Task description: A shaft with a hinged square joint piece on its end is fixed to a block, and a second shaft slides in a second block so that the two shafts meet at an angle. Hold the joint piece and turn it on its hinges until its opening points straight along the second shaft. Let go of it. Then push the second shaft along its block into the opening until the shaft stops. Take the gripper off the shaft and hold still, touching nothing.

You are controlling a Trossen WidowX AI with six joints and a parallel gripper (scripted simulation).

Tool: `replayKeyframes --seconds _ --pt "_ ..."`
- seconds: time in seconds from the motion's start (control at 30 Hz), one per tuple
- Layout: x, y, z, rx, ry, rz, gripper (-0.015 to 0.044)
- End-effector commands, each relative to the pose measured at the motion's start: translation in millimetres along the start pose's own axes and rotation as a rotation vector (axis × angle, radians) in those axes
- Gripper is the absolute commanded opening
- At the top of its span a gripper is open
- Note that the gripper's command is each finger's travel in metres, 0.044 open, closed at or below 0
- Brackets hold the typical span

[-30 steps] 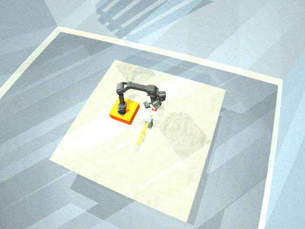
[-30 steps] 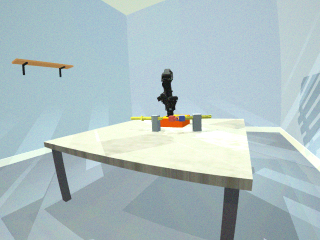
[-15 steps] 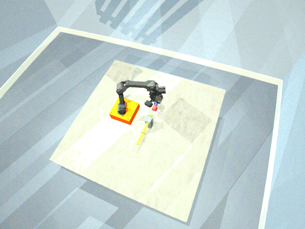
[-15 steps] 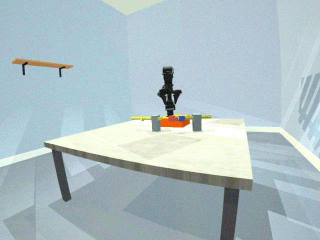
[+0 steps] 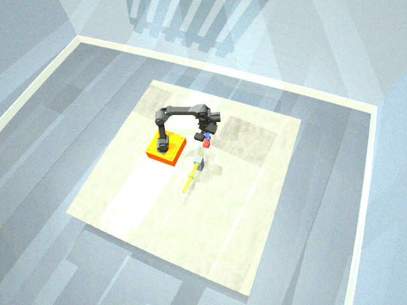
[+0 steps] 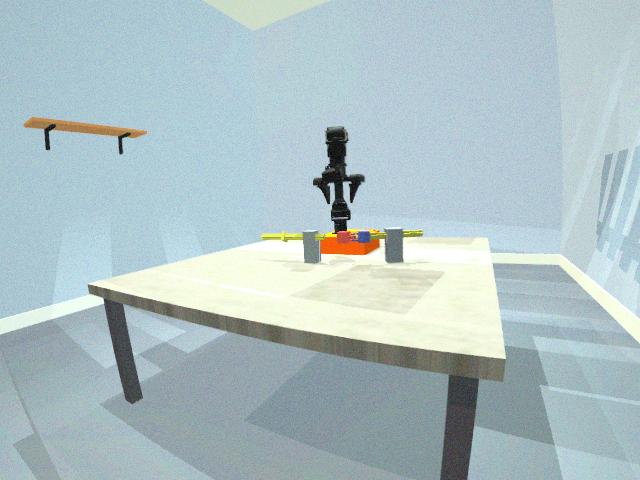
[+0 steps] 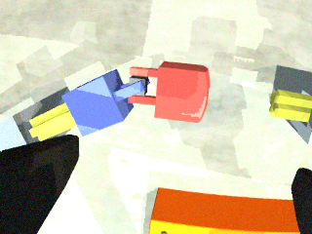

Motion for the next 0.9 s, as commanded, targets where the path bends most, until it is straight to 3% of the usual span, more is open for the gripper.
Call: replayKeyframes --seconds 0.0,0.87 --pt "-2.9 0.3 -4.2 -0.05 0.015 0.007 0.044" --pt "-41.9 -8.1 -79.9 -0.855 0.258 0.13 0.044"
Point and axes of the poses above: the point midway between the two fingers, 35 mm back from their tips, its own x axis back along the fingers, its own z axis across the jaws, y = z × x, the point moved 9 cm from there along x, back along the fingers, and after that the axes turned 14 degrees about x, right-handed, at the moved point
